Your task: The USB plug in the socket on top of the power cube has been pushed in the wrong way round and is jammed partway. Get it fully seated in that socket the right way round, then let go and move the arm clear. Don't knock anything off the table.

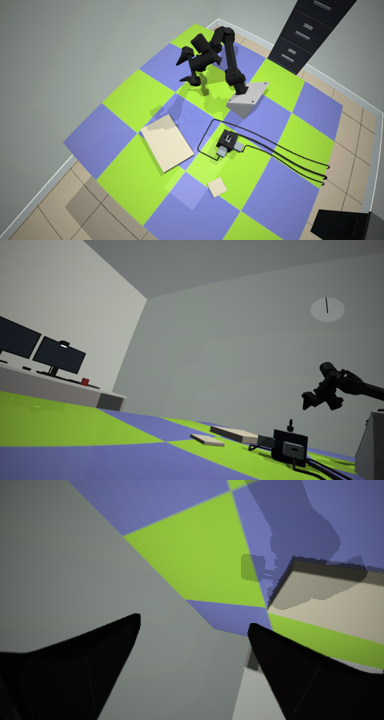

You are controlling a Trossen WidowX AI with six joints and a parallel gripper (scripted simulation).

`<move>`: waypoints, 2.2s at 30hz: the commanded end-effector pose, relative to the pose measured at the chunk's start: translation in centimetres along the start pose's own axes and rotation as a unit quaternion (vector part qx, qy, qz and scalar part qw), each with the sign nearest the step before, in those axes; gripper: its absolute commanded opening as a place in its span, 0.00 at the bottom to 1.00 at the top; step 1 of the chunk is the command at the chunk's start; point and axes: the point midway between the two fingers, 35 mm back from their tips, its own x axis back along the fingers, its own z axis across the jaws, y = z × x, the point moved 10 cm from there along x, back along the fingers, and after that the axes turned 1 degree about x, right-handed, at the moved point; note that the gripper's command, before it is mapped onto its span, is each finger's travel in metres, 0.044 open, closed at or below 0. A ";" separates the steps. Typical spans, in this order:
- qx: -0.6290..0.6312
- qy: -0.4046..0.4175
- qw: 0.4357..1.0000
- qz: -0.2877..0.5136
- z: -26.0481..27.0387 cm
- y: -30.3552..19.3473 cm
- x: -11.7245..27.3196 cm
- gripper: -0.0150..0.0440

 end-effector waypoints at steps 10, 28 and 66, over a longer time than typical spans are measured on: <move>0.284 -0.147 0.943 0.089 -7.2 -5.3 1.9 1.00; 0.734 -0.387 0.552 0.079 -24.8 -5.5 9.1 1.00; 0.813 -0.427 0.395 0.020 -30.1 -1.0 10.1 1.00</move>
